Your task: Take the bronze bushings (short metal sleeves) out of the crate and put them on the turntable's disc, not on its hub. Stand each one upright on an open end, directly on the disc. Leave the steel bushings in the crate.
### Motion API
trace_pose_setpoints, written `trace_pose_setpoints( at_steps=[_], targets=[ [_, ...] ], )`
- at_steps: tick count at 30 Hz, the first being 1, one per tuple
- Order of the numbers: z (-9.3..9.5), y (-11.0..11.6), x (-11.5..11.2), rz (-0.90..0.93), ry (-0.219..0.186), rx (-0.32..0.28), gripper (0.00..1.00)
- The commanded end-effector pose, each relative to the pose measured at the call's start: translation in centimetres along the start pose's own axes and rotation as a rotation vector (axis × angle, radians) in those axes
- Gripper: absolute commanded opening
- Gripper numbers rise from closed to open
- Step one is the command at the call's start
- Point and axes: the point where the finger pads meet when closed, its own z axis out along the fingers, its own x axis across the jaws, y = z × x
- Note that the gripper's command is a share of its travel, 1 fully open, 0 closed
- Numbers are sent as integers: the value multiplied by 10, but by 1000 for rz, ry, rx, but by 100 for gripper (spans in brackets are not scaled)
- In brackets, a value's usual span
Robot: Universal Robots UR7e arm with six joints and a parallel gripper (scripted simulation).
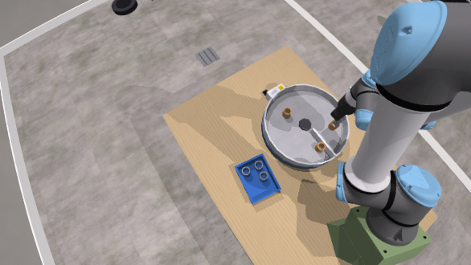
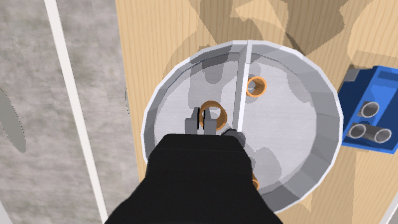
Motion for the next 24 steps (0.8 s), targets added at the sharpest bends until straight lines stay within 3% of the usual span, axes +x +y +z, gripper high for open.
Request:
trace_pose_setpoints(
  at_steps=[1, 19, 24],
  targets=[
    [0, 1, -1, 0, -1, -1, 0],
    [0, 1, -1, 0, -1, -1, 0],
    [8, 1, 0, -1, 0, -1, 0]
  ],
)
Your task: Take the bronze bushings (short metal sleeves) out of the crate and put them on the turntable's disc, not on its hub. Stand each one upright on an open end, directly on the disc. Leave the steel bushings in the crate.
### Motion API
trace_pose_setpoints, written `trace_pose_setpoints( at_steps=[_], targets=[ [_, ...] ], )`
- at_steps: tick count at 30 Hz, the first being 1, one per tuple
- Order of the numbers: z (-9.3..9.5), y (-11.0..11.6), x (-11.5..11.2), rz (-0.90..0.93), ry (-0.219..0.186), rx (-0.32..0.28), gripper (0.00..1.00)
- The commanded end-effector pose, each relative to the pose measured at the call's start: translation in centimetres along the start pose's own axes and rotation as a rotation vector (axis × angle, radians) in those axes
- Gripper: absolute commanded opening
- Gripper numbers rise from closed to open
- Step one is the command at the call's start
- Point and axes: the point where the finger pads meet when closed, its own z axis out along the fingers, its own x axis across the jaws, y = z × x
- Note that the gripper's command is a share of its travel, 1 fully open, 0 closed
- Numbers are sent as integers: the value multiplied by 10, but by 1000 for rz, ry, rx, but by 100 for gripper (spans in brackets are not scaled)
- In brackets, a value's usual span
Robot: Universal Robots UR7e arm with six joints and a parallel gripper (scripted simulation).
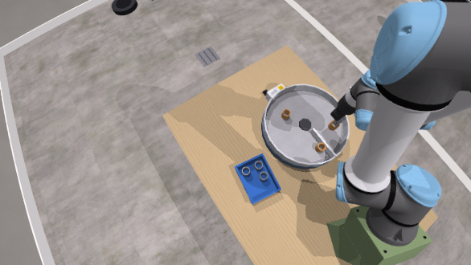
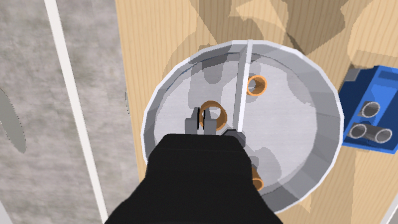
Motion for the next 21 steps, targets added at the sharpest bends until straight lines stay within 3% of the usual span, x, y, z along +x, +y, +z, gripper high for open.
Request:
trace_pose_setpoints(
  at_steps=[1, 9, 21],
  targets=[
    [11, 1, 0, -2, 0, 0, 0],
    [25, 2, 0, -2, -1, -2, 0],
    [25, 1, 0, -1, -1, -2, 0]
  ],
)
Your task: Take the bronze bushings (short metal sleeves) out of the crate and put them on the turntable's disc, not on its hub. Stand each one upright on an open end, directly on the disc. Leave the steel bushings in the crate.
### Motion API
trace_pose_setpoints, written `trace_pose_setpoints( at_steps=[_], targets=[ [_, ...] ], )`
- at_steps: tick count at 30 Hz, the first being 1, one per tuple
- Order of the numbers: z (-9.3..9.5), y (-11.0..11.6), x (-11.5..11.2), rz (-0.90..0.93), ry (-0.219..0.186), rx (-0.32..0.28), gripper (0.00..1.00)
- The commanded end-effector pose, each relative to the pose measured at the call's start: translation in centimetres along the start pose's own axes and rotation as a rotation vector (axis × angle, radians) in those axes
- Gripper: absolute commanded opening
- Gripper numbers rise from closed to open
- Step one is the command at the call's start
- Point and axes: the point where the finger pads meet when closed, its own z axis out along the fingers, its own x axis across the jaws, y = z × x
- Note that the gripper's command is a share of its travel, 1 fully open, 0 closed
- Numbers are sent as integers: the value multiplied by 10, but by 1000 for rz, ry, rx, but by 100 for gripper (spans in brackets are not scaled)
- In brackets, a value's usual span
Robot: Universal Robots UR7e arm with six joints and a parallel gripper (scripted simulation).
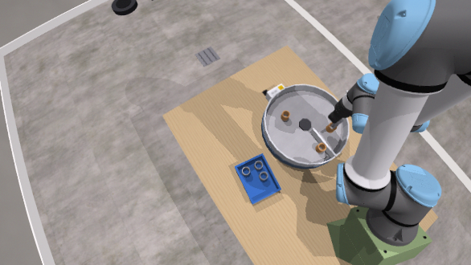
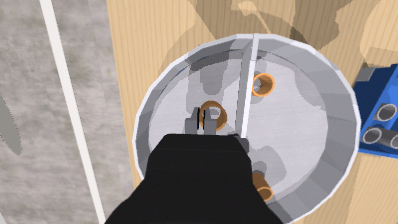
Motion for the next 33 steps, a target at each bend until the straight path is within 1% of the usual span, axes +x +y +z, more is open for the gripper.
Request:
trace_pose_setpoints(
  at_steps=[1, 26, 33],
  targets=[
    [-1, 2, -1, -2, -4, -4, 0],
    [-1, 2, -1, -2, -4, -4, 0],
    [3, 3, -1, -3, -3, -4, 0]
  ],
)
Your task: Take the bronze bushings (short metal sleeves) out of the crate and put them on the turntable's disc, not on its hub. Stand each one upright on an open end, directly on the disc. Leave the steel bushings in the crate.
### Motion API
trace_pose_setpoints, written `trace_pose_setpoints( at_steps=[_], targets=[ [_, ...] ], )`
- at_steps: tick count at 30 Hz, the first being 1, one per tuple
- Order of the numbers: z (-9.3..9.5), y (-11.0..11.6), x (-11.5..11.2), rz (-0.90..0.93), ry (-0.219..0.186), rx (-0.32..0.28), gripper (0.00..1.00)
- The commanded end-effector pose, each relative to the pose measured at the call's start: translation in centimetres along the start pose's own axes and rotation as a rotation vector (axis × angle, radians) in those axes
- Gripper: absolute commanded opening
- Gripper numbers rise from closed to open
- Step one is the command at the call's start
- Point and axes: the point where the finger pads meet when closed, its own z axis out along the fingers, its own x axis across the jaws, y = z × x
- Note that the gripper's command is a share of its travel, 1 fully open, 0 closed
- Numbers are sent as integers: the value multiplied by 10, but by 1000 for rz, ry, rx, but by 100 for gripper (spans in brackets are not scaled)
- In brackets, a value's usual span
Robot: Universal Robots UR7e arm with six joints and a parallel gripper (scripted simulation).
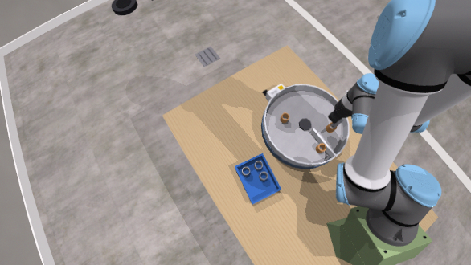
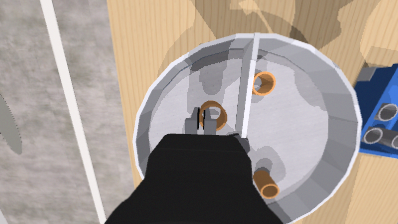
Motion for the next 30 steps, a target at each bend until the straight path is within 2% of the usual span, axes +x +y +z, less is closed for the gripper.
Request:
trace_pose_setpoints(
  at_steps=[1, 30],
  targets=[
    [3, 2, -1, -2, -1, -2, 0],
    [39, 3, -1, -2, -2, -2, 0]
  ],
)
